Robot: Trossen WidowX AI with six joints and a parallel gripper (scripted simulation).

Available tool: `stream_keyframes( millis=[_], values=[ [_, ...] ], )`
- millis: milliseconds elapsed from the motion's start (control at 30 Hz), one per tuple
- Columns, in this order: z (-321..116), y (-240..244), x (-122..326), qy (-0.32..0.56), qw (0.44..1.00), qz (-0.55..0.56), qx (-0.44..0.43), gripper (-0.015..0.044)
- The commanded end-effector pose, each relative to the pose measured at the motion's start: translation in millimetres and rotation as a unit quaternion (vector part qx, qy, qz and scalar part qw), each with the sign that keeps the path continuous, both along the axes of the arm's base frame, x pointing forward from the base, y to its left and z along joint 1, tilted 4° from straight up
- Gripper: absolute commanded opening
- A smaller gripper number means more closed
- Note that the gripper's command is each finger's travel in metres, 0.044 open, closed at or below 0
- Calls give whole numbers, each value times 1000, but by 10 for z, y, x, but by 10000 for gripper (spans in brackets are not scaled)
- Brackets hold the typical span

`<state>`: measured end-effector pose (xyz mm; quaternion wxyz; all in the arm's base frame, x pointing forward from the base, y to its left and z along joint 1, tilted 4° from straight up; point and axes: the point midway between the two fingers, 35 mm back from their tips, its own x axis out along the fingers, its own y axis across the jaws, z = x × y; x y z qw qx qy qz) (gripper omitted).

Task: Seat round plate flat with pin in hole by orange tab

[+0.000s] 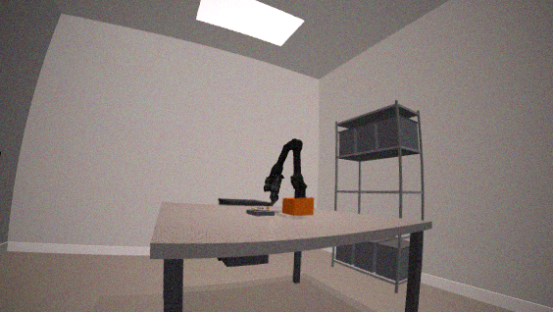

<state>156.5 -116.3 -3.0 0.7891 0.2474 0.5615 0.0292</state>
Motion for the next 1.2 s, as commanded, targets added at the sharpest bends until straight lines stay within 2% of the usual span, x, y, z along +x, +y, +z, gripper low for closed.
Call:
stream_keyframes(
  millis=[0,467,933,1167],
  values=[
    [1,7,8,2,1000,2,-1,374],
    [123,602,482,96,982,138,-88,6],
    [368,1313,740,108,946,217,-217,0],
    [323,1356,760,105,943,221,-224,0]
  ],
)
